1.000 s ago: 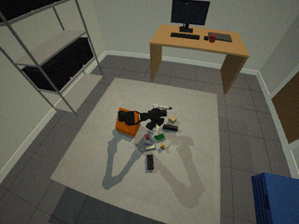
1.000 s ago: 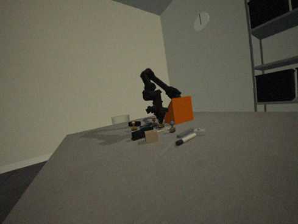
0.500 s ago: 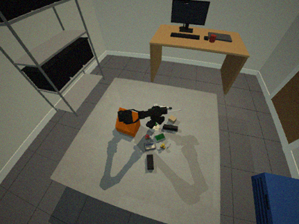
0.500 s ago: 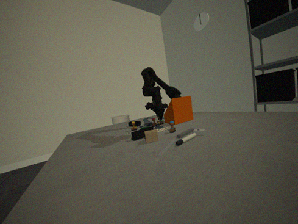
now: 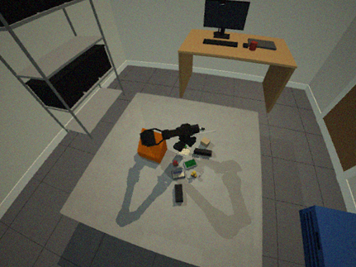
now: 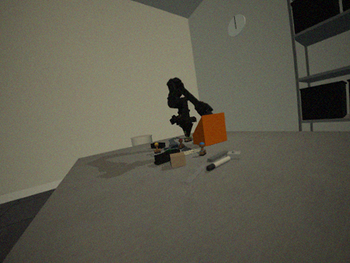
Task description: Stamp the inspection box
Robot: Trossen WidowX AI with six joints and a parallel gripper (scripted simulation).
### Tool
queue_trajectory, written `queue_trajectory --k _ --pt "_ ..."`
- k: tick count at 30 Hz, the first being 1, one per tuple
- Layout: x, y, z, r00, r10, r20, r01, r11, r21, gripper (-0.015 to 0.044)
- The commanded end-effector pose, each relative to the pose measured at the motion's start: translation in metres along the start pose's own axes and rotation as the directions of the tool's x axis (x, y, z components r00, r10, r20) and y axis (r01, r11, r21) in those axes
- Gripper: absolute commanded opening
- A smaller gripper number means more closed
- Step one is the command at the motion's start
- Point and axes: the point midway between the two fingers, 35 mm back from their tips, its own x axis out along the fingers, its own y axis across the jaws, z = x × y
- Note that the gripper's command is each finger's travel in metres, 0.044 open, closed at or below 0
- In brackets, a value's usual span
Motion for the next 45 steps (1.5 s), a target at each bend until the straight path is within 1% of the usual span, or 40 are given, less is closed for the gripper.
queue_trajectory --k 1,5,38,45 --pt "-0.009 0.002 0.001 1.000 0.007 0.004 -0.007 1.000 0.003 0.0000" --pt "-0.009 0.003 0.002 1.000 0.007 0.004 -0.007 1.000 0.003 0.0000" --pt "-0.007 0.087 0.086 1.000 0.012 0.009 -0.012 1.000 0.010 0.0000" --pt "-0.005 0.095 0.093 1.000 0.012 0.010 -0.012 1.000 0.010 0.0000"
